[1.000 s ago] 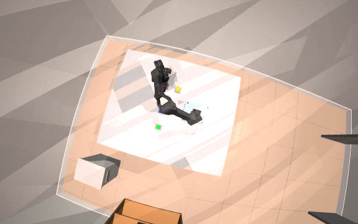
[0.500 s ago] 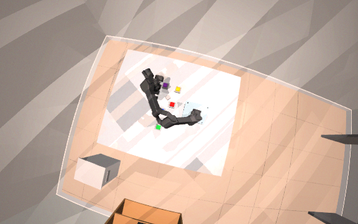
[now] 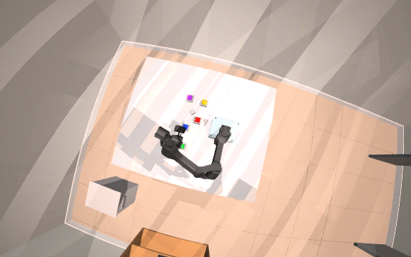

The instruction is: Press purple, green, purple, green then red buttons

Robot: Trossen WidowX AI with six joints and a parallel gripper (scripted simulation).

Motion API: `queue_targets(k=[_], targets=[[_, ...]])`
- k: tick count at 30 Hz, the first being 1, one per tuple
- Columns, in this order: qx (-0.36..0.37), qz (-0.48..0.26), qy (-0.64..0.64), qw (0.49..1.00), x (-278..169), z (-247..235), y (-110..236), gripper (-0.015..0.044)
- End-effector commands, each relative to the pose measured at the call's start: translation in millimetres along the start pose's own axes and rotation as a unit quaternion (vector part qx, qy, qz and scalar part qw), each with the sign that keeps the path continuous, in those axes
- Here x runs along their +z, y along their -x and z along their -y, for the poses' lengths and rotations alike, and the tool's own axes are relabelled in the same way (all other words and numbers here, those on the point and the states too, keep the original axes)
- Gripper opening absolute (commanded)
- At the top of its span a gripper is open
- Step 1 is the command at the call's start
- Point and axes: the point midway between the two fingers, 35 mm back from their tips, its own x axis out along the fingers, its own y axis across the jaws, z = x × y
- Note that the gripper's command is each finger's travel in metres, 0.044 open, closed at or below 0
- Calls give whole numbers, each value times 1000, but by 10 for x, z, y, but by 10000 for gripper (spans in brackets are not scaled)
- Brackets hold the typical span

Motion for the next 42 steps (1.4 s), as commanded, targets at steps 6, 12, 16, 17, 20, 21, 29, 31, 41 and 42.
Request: queue_targets(k=[6,12,16,17,20,21,29,31,41,42], targets=[[7,-1,-9,1000,-129,-150,-128,20],[9,-1,-8,1000,-141,-170,-636,20],[9,-1,-8,1000,-140,-170,-661,20],[9,-1,-8,1000,-139,-170,-678,20],[9,-1,-8,1000,-137,-170,-728,20],[9,-1,-8,1000,-137,-170,-744,20],[9,-1,-8,1000,-138,-174,-876,20],[10,-1,-8,1000,-139,-176,-908,20],[10,-1,-8,1000,-143,-179,-965,20],[10,-1,-8,1000,-143,-179,-965,20]])
